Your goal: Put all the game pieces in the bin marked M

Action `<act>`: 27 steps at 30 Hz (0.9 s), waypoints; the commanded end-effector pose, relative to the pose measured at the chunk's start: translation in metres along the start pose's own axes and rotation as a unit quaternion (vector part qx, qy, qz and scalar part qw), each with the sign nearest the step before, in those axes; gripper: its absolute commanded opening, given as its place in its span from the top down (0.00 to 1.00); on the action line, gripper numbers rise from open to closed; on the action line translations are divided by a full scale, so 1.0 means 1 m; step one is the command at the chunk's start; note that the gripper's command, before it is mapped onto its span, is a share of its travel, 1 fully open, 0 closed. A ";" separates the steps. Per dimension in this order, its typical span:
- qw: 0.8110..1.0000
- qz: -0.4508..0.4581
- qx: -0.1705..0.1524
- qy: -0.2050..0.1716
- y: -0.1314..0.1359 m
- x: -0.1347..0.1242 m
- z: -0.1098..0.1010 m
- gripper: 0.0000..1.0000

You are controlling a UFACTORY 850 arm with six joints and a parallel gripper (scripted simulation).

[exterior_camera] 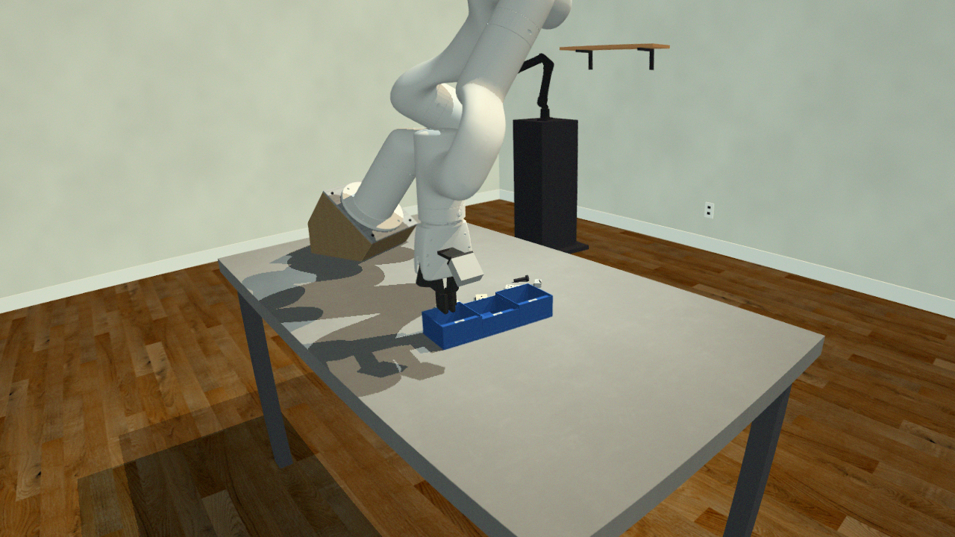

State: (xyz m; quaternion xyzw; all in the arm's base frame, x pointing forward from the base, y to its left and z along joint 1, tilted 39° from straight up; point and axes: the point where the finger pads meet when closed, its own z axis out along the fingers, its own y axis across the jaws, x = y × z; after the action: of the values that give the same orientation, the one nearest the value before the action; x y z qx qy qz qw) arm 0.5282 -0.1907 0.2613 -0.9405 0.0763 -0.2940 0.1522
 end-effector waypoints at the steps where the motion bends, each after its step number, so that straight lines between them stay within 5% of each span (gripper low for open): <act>1: 1.000 0.000 0.000 0.001 0.000 0.001 -0.019 0.93; 12: 1.000 0.000 0.000 0.001 -0.005 0.001 -0.024 0.93; 27: 1.000 0.000 0.000 0.001 -0.080 0.001 -0.024 0.93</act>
State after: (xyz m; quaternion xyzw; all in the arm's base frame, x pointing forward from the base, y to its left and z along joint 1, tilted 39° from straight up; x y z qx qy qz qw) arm 0.5179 -0.1413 0.2992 -0.9402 0.0757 -0.2948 0.1531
